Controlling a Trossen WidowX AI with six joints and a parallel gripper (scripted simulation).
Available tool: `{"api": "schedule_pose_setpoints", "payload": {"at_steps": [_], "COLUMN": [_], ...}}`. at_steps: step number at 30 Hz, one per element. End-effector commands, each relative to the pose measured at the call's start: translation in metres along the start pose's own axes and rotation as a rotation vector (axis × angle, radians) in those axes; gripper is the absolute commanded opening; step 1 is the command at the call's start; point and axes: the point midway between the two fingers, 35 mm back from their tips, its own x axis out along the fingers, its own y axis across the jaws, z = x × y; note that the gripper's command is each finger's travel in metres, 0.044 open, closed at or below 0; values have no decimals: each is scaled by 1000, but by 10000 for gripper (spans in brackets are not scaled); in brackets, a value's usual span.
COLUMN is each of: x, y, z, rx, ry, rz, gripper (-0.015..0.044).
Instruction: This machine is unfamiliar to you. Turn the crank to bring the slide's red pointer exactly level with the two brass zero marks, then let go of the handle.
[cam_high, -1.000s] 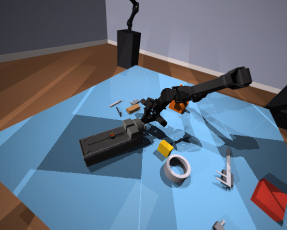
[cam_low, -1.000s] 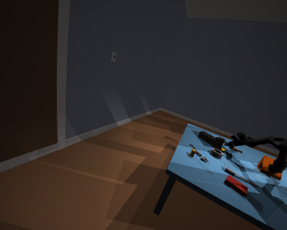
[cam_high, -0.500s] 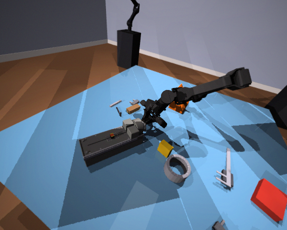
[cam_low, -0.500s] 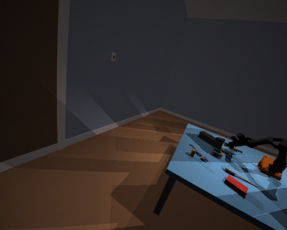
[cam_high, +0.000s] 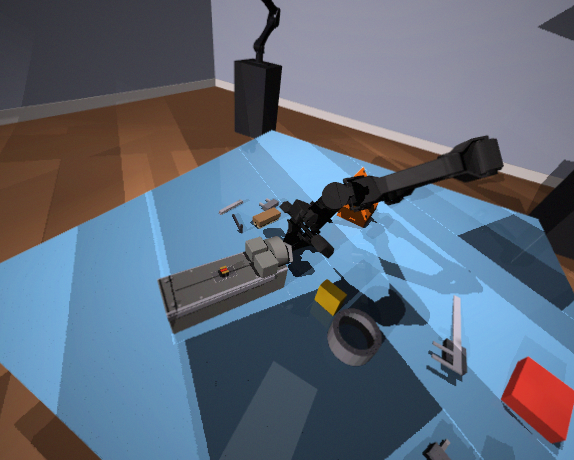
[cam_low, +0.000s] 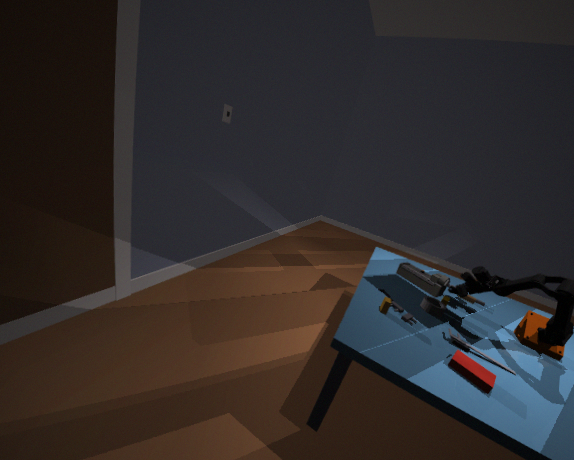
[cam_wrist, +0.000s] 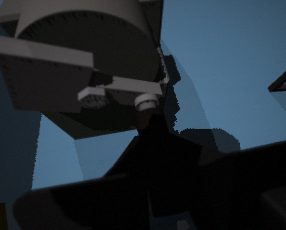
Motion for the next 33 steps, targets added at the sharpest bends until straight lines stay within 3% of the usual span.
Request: {"api": "schedule_pose_setpoints", "payload": {"at_steps": [1, 26, 33], "x": [1, 0, 0], "y": [1, 1, 1], "z": [-1, -1, -1], "rx": [-2, -2, -2], "ry": [2, 1, 1], "rz": [-2, 0, 0], "gripper": [0, 0, 184]}}
